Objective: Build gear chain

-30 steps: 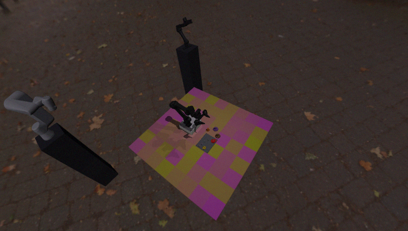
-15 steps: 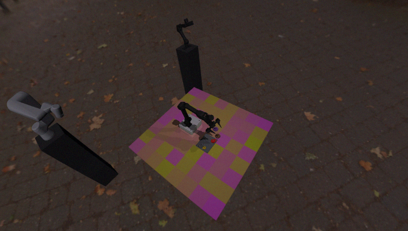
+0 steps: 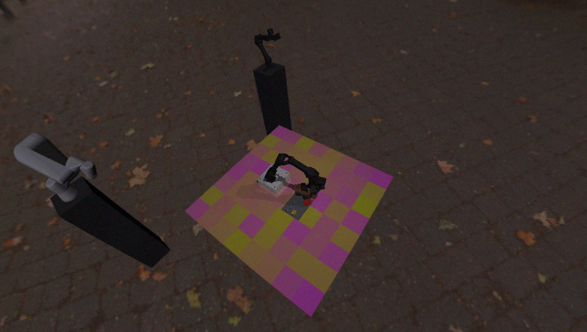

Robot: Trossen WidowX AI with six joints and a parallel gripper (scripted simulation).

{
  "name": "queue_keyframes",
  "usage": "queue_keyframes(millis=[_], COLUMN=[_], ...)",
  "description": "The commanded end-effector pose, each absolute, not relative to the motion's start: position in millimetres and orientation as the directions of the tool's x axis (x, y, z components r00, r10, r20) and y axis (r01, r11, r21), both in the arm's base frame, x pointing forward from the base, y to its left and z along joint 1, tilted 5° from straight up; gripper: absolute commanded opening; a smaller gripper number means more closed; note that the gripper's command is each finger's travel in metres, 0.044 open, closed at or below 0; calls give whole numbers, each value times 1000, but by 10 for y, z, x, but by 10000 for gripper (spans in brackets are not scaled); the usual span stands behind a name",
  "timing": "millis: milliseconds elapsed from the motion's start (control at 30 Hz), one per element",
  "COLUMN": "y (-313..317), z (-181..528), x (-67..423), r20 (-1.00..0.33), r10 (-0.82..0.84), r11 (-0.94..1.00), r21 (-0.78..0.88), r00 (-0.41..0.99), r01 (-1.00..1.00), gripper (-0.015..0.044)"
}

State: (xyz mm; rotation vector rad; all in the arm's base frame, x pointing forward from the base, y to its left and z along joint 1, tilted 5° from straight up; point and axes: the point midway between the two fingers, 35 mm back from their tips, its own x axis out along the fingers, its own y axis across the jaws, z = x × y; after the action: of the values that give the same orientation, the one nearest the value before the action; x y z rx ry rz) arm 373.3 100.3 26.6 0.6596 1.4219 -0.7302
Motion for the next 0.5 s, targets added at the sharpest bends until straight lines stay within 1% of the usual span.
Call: queue_keyframes(millis=[0, 467], y=[1050, 1040], z=[278, 72], x=[3737, 3736], r20=[-998, -998], r10=[-66, -66], r11=[597, 597], r21=[-44, -44], r00=[-5, -6], r01=[801, 801], gripper=[440, 440])
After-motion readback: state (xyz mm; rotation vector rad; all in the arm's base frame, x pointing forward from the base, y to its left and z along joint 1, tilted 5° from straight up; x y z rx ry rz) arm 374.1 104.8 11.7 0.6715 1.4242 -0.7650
